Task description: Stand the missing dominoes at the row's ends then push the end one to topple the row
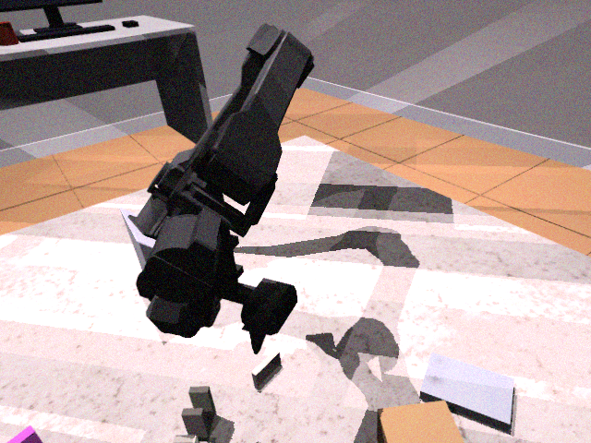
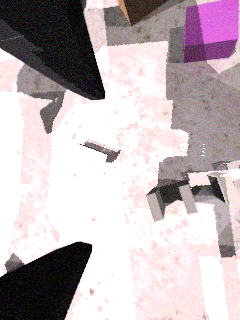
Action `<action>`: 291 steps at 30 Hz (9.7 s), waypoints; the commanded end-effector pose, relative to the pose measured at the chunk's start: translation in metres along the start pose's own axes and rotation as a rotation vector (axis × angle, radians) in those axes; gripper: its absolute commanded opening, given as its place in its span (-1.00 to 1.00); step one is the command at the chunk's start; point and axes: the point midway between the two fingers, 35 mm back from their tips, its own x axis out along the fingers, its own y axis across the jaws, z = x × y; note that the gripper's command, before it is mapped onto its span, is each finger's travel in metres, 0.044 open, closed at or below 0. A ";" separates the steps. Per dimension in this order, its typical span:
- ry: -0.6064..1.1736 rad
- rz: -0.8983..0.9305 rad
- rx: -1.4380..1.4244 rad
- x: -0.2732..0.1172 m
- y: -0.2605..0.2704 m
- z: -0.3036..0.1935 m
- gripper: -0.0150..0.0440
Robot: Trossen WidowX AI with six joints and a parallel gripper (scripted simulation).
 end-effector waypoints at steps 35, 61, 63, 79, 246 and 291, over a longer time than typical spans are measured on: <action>0.026 0.005 0.276 0.111 0.012 -0.037 1.00; 0.026 0.005 0.276 0.111 0.012 -0.037 -0.40; 0.026 0.005 0.276 0.111 0.012 -0.037 -0.40; 0.020 0.002 0.277 -0.044 0.008 -0.027 -0.40; -1.418 0.716 -0.676 -0.001 -0.008 -0.233 -0.40; -1.417 0.707 -0.682 0.088 -0.006 -0.230 -0.40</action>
